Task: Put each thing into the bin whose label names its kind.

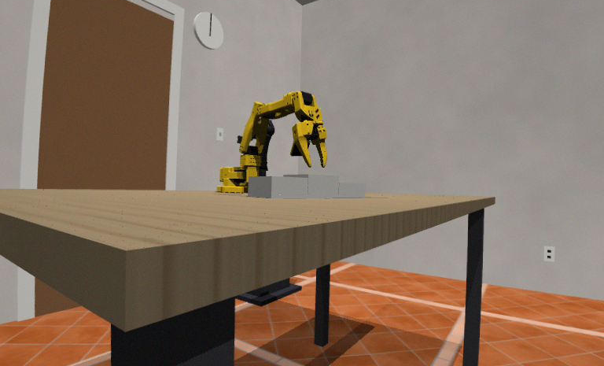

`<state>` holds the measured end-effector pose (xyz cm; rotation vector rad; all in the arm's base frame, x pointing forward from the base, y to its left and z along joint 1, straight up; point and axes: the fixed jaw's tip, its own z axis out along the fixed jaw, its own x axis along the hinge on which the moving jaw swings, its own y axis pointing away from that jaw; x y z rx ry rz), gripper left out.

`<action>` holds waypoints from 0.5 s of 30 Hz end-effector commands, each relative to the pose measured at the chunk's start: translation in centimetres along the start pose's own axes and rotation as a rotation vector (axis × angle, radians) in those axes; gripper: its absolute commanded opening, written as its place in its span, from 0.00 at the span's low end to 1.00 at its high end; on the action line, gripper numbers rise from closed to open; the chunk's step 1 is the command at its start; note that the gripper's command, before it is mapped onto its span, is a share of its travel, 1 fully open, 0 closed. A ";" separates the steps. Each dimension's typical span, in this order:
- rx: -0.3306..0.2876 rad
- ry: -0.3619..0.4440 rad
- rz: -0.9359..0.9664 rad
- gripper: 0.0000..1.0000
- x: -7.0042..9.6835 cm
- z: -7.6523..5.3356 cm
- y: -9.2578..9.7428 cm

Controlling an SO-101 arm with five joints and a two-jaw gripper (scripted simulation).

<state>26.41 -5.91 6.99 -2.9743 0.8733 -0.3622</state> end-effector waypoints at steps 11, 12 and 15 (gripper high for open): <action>0.039 0.005 0.294 0.18 -1.8 -1.4 -2.8; 0.039 0.000 0.322 0.18 -2.0 -1.4 -3.0; 0.038 -0.016 0.408 0.19 -2.8 -1.4 -3.7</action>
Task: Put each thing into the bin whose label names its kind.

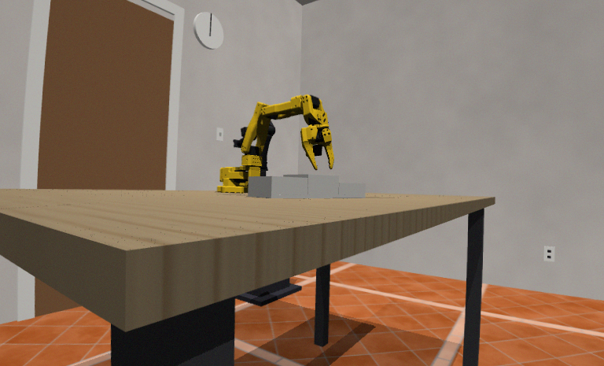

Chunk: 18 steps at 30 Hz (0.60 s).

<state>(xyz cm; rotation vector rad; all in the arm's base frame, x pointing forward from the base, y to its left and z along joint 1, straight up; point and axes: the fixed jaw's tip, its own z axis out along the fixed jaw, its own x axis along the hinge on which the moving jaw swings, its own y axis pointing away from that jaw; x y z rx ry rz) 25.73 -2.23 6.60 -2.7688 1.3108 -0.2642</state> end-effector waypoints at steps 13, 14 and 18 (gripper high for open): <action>0.029 -0.024 0.426 0.20 -4.1 -1.3 -2.3; 0.025 -0.028 0.457 0.20 -4.5 -1.3 -2.4; 0.010 -0.043 0.579 0.20 -5.8 -1.4 -2.8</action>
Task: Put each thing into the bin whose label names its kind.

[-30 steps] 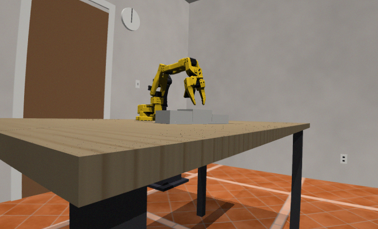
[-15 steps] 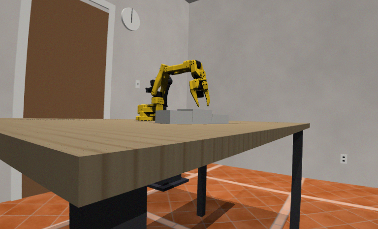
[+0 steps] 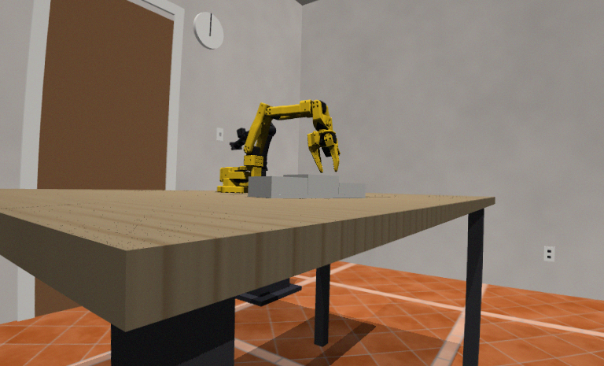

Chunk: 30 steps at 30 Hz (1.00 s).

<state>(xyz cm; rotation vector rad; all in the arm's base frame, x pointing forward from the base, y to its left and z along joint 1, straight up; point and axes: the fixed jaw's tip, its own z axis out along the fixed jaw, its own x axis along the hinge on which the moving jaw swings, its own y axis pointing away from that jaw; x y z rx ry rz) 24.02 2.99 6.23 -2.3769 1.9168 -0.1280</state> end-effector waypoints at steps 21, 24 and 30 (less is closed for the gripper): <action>-0.016 -0.026 0.604 0.22 -6.2 -1.2 1.3; -0.025 -0.024 0.664 0.22 -6.8 -1.2 1.5; -0.036 -0.020 0.733 0.22 -7.4 -1.2 1.8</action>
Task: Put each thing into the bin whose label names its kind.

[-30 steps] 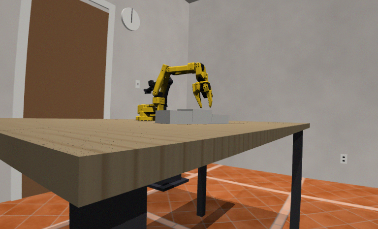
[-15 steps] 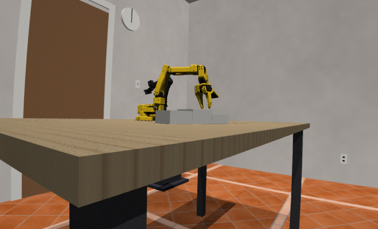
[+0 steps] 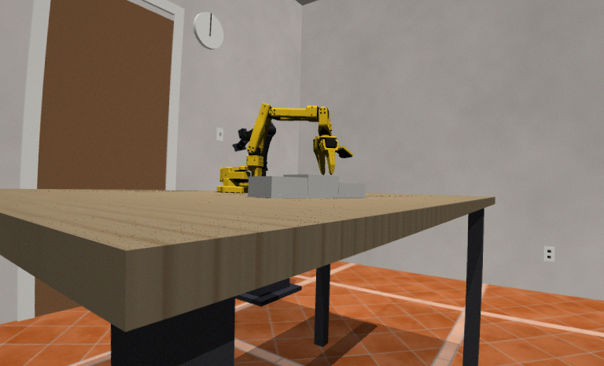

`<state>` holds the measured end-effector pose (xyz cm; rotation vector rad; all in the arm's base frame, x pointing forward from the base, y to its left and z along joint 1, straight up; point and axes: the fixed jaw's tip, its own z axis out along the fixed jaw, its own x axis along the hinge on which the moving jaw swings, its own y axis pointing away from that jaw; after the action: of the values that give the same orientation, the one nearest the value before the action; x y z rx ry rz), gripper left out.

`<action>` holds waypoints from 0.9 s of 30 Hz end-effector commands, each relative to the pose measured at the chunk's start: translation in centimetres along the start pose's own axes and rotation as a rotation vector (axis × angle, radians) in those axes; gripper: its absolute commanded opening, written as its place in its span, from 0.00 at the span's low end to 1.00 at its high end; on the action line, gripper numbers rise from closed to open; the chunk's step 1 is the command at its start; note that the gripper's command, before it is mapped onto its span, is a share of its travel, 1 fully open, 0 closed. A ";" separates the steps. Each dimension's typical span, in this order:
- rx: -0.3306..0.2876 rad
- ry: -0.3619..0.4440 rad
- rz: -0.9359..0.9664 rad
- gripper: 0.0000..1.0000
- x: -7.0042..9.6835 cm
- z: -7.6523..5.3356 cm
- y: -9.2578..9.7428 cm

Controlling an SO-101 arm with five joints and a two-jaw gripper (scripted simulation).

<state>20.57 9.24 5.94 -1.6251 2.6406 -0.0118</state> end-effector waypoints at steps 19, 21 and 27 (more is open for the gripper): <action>0.012 -0.031 0.208 0.23 -1.2 -1.1 1.7; 0.012 -0.031 0.214 0.23 -1.2 -1.1 1.7; 0.011 -0.030 0.221 0.23 -1.2 -1.1 1.8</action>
<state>19.36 10.89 5.91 -1.3415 2.8150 -0.0005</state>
